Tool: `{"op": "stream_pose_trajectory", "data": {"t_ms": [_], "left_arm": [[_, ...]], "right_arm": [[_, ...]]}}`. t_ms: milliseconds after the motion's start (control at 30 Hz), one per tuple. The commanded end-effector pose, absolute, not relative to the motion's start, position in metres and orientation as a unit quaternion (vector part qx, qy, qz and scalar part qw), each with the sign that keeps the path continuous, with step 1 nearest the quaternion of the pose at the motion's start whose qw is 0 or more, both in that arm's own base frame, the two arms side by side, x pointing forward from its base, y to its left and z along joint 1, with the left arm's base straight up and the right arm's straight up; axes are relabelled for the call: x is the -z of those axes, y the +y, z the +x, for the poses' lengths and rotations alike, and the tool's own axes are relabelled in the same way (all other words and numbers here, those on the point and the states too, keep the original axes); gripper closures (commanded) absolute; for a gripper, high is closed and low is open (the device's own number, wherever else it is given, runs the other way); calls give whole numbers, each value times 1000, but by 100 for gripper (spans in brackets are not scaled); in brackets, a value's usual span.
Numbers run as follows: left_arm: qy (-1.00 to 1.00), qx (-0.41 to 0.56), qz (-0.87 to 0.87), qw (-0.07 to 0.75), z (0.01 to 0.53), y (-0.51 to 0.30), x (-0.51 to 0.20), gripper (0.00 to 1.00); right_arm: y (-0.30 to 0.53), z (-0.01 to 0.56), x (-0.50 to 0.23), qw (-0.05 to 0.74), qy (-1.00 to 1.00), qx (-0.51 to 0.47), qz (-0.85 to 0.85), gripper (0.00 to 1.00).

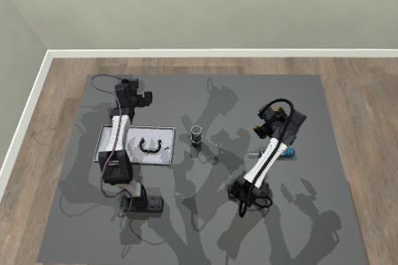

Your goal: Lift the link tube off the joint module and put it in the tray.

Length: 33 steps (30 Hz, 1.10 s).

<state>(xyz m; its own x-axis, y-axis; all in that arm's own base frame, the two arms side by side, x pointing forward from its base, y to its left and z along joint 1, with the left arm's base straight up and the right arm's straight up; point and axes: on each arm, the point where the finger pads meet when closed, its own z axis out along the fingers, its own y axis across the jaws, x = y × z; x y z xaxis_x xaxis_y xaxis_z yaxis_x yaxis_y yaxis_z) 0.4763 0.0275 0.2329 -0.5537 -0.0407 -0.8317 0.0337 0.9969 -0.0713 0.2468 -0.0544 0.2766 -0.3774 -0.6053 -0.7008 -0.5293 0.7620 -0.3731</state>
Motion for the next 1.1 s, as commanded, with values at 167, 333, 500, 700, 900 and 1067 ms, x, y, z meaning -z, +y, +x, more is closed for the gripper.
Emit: {"op": "stream_pose_trajectory", "data": {"t_ms": [167,333,500,700,900,1067], "left_arm": [[928,37,123,350,392,-77,-226,0],[941,47,181,283,367,-130,-203,0],[941,51,210,261,355,-155,-201,0],[938,59,256,228,335,-194,-196,0],[933,63,282,215,324,-216,-195,0],[932,64,288,213,321,-221,-196,0]], "right_arm": [[15,221,-307,429,843,11,-325,0],[48,196,-322,445,829,-15,-340,0],[64,176,-333,456,821,-34,-343,0],[82,146,-345,476,798,-71,-362,0],[90,122,-352,489,782,-101,-374,0],[92,114,-355,496,775,-111,-376,0]]}}
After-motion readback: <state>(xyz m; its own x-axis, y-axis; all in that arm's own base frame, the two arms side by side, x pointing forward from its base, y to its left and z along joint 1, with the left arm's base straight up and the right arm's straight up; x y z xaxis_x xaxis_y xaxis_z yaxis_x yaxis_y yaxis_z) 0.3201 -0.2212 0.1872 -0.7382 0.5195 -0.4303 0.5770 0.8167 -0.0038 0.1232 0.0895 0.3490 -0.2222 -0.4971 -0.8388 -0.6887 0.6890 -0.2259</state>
